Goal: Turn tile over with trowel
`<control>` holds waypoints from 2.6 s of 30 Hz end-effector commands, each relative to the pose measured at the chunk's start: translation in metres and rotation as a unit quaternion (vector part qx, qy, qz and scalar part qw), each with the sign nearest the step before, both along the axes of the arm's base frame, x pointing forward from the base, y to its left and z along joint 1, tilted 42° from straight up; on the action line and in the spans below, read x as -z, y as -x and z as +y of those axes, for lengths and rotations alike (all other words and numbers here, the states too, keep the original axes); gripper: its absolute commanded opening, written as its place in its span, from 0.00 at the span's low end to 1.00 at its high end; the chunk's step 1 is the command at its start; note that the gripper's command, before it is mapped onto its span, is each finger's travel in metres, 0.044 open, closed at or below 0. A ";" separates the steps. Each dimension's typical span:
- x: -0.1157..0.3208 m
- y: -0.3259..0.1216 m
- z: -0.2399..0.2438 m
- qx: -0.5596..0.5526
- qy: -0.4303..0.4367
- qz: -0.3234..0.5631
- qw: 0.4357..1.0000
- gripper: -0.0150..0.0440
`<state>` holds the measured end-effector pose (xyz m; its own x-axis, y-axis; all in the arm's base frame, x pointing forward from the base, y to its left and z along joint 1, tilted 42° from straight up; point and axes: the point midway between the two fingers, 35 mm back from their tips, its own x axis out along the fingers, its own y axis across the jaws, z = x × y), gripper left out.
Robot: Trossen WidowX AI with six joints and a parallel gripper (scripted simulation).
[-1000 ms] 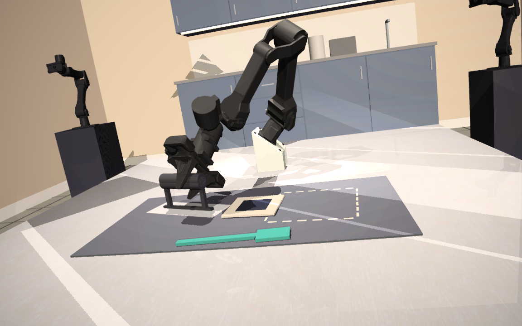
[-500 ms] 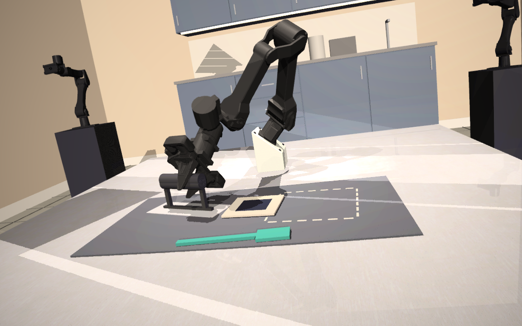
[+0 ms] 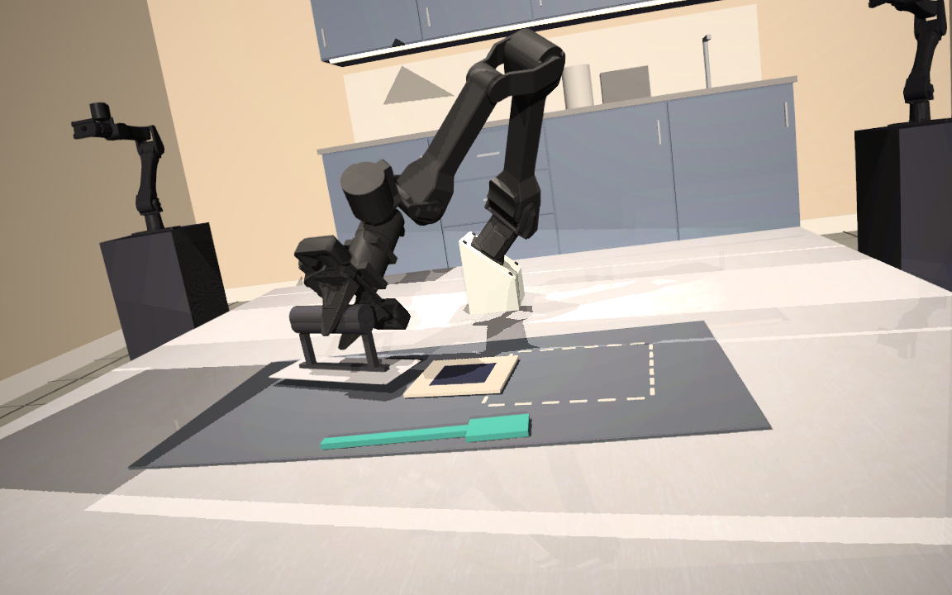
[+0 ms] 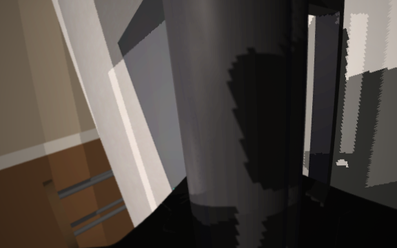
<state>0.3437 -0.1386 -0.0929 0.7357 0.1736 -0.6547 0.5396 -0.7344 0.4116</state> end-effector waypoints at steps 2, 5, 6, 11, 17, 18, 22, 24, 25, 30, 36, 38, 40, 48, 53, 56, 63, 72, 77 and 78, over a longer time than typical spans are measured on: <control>-0.027 -0.003 -0.024 0.003 0.012 -0.015 1.000 0.25; -0.034 -0.001 -0.029 0.002 0.012 -0.015 1.000 0.25; -0.034 -0.001 -0.029 0.002 0.012 -0.015 1.000 0.25; -0.032 -0.004 -0.026 -0.030 0.030 -0.037 0.998 0.25; -0.029 -0.007 -0.018 -0.097 0.070 -0.084 0.989 0.25; -0.029 -0.008 -0.018 -0.099 0.071 -0.086 0.989 0.25; -0.029 -0.008 -0.018 -0.099 0.071 -0.086 0.989 0.25; -0.029 -0.008 -0.018 -0.099 0.071 -0.086 0.989 0.25; -0.029 -0.008 -0.018 -0.099 0.071 -0.086 0.989 0.25; -0.024 -0.009 -0.013 -0.099 0.071 -0.086 0.989 0.25; -0.016 -0.010 -0.007 -0.100 0.071 -0.086 0.989 0.25; -0.014 -0.010 -0.005 -0.100 0.071 -0.086 0.989 0.25; -0.011 -0.010 -0.002 -0.100 0.071 -0.086 0.989 0.25; -0.002 -0.011 0.006 -0.099 0.071 -0.086 0.989 0.25; 0.001 -0.011 0.009 -0.099 0.070 -0.086 0.989 0.25; -0.002 -0.012 0.012 -0.099 0.070 -0.086 0.989 0.25; -0.010 -0.014 0.020 -0.100 0.070 -0.085 0.989 0.25; -0.019 -0.017 0.031 -0.100 0.070 -0.085 0.989 0.25; -0.025 -0.018 0.037 -0.100 0.069 -0.085 0.989 0.25; -0.026 -0.018 0.039 -0.100 0.069 -0.085 0.989 0.25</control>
